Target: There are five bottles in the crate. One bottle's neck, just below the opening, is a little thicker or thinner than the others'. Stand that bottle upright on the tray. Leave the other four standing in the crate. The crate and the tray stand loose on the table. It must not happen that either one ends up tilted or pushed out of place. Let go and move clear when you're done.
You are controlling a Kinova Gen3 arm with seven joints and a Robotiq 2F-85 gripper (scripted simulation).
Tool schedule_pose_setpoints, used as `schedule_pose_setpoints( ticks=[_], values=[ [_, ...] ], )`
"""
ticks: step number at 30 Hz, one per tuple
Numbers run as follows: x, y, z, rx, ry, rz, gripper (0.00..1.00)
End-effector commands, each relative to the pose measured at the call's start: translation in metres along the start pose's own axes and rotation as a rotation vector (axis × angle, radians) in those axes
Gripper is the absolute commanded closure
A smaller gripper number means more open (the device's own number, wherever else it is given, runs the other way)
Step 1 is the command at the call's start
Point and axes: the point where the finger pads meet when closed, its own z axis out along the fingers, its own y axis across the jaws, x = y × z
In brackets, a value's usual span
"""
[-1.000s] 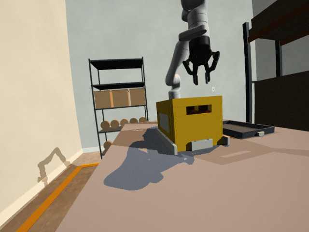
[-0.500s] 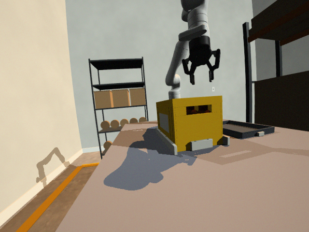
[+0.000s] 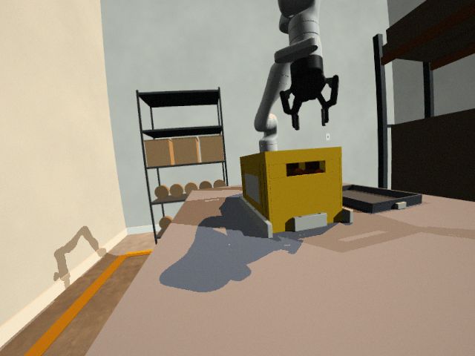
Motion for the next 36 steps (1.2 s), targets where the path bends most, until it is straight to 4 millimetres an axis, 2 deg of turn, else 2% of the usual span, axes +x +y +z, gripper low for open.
schedule_pose_setpoints(
  ticks=[1,14,36],
  values=[
    [0.0,0.0,0.0,0.001,0.001,0.0,0.36],
    [0.0,0.0,0.006,0.001,0.001,0.0,0.36],
    [0.0,0.0,0.031,0.001,0.001,0.0,0.36]
  ],
)
